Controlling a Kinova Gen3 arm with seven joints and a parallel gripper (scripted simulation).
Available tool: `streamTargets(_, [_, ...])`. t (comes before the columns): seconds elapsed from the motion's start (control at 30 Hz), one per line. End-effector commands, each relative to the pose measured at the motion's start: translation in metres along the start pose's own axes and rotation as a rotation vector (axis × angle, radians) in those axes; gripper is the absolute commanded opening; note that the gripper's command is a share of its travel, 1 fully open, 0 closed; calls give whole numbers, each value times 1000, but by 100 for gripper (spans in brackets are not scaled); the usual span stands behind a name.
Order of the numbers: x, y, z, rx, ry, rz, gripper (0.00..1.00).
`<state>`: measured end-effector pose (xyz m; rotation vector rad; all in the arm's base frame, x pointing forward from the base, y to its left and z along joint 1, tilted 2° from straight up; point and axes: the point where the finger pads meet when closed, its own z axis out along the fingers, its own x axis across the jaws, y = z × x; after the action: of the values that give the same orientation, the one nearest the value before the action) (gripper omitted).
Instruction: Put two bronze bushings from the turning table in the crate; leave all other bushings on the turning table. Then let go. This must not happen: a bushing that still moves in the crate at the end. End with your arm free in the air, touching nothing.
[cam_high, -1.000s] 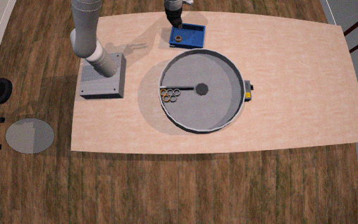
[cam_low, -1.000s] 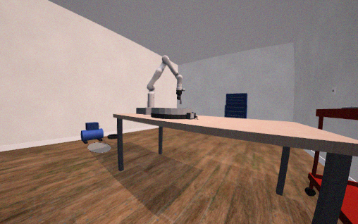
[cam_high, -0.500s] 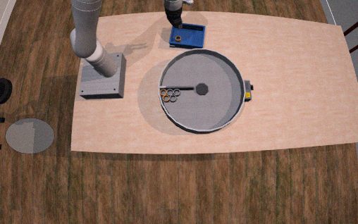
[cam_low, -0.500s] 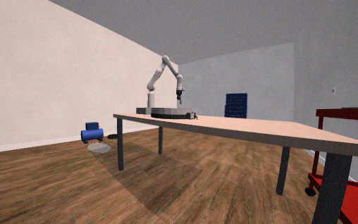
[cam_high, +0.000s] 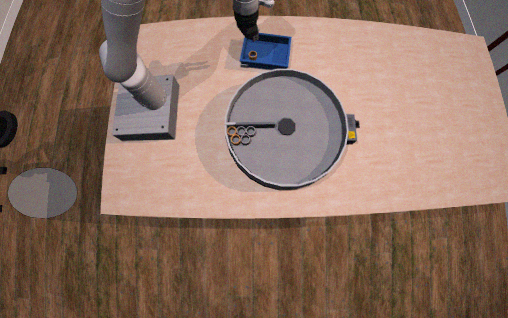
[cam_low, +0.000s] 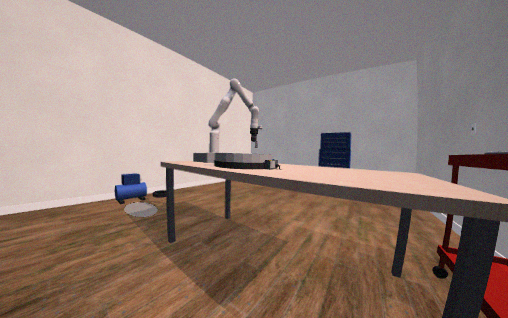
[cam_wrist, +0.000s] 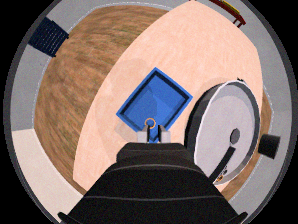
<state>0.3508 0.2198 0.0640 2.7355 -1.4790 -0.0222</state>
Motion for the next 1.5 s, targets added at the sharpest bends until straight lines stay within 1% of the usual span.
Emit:
streamTargets(0.0, [0, -1, -1, 2, 0, 0, 42])
streamTargets(0.17, [0, -1, -1, 2, 0, 0, 42])
streamTargets(0.2, [8, 6, 0, 2, 0, 4, 40])
streamTargets(0.33, [41, 33, 3, 2, 0, 19, 40])
streamTargets(0.73, [41, 33, 3, 2, 0, 19, 40])
streamTargets(0.9, [82, 67, 6, 2, 0, 37, 40])
streamTargets(1.3, [82, 67, 6, 2, 0, 37, 40])
streamTargets(1.47, [122, 101, 10, 2, 0, 55, 40])
